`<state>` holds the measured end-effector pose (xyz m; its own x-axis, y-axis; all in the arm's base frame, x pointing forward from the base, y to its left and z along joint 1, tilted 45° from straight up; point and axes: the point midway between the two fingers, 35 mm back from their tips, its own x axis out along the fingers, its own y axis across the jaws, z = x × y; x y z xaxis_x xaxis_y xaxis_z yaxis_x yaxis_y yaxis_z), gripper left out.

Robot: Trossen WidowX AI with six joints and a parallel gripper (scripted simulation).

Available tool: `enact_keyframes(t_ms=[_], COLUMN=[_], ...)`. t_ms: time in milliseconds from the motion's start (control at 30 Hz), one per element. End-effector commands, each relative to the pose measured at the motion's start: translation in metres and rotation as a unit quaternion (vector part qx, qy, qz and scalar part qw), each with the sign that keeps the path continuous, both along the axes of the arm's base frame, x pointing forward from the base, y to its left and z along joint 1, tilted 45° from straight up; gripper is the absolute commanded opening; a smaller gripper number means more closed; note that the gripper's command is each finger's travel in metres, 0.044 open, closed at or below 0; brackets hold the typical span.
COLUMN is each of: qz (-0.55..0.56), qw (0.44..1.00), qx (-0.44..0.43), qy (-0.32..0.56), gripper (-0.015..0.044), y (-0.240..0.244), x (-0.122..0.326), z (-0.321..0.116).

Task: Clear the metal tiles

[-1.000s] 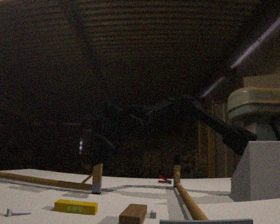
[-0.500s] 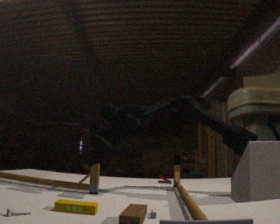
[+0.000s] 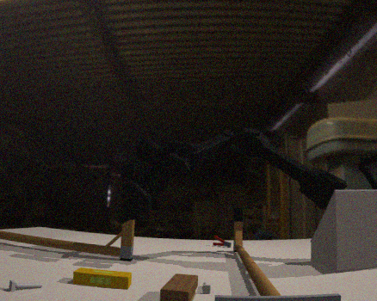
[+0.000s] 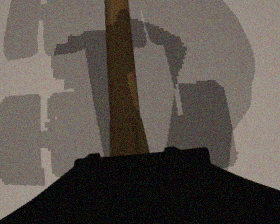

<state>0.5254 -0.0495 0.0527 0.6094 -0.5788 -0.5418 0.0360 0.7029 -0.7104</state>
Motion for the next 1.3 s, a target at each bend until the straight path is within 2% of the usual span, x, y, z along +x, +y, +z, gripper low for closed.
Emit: enact_keyframes(t_ms=[0,1267], qz=[0.002,0.003], qw=[1.000,1.000], qx=[0.000,0.000], qy=[-0.002,-0.002], gripper=[0.0000,0.0000], y=[0.000,0.004], x=[0.002,-0.028], z=[0.001,0.006])
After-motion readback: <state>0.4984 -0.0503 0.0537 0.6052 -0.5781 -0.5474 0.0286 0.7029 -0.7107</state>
